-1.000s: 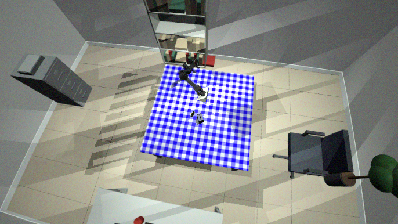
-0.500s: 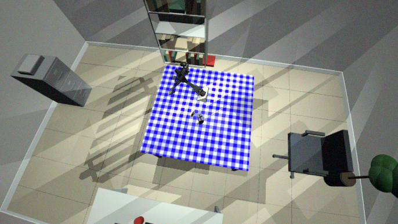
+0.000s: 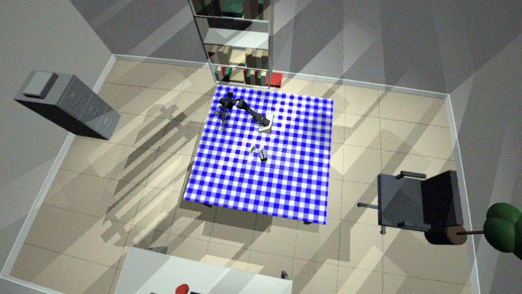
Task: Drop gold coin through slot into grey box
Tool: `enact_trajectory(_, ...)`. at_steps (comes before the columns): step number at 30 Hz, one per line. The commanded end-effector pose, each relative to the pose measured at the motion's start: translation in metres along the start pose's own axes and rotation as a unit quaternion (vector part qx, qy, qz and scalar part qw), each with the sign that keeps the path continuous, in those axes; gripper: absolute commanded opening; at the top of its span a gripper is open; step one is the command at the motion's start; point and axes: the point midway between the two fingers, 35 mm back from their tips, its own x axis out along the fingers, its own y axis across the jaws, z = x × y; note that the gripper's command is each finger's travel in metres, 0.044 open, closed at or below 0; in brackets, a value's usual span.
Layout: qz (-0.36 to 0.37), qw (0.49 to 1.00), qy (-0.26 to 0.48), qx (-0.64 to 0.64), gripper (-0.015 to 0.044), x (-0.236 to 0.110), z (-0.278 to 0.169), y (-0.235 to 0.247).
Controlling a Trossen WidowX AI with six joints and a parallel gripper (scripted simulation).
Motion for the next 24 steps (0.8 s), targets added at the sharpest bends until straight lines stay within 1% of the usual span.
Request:
enact_trajectory(1, 0.083, 0.993, -0.057, 0.059, 0.0161, -0.041, 0.036, 0.024)
enact_trajectory(4, 0.128, 0.986, -0.073, 0.08, 0.0161, -0.064, 0.048, 0.041)
enact_trajectory(6, 0.168, 0.978, -0.078, 0.098, 0.0161, -0.085, 0.054, 0.057)
enact_trajectory(12, 0.3, 0.94, -0.076, 0.145, 0.0161, -0.164, 0.066, 0.102)
enact_trajectory(19, 0.432, 0.887, -0.042, 0.155, 0.0161, -0.263, 0.055, 0.139)
enact_trajectory(24, 0.51, 0.854, -0.016, 0.105, 0.0161, -0.338, 0.026, 0.159)
